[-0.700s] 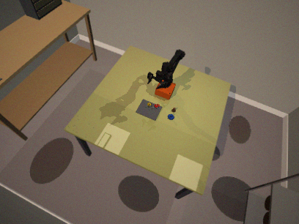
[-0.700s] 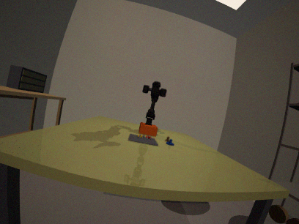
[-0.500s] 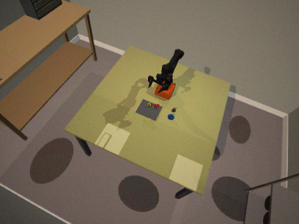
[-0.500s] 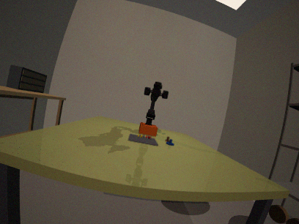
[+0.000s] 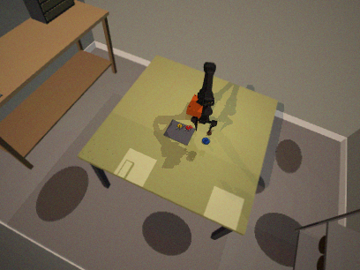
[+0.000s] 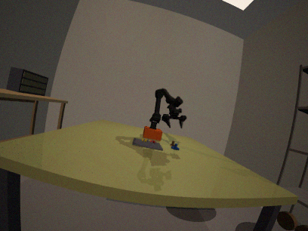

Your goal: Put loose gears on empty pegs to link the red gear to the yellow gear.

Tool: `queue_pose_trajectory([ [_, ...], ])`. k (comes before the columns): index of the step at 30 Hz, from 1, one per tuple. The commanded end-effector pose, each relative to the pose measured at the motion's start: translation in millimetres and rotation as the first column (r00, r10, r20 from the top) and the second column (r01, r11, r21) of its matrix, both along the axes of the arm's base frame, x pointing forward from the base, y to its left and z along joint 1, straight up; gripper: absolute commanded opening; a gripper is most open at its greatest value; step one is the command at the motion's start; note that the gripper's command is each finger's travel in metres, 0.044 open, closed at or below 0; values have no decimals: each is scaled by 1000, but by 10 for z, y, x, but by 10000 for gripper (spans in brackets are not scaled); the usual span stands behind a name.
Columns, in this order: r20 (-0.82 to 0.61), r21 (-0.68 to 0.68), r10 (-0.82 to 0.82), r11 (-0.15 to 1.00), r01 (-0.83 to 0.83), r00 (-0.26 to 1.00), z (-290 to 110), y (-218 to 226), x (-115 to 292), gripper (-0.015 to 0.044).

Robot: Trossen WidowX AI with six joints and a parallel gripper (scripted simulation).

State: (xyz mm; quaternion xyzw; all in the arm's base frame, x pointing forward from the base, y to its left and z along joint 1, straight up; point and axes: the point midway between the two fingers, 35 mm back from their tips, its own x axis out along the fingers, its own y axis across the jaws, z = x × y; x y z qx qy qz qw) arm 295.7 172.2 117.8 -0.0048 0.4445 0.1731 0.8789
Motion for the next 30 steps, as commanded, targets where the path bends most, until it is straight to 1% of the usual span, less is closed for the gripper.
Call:
queue_pose_trajectory([
  [1, -260, -106, 55, 991, -85, 964, -463, 300, -437, 440],
  [5, -466, -234, 47, 956, -174, 884, -812, 406, -946, 440],
  [7, -518, -278, 32, 939, -204, 854, -898, 405, -1117, 440],
  [14, -525, -284, 30, 936, -208, 851, -908, 361, -1134, 440],
  [18, -525, -284, 30, 936, -208, 851, -1059, 363, -1131, 440],
  [30, -525, -284, 30, 936, -208, 851, -1196, 367, -1126, 440],
])
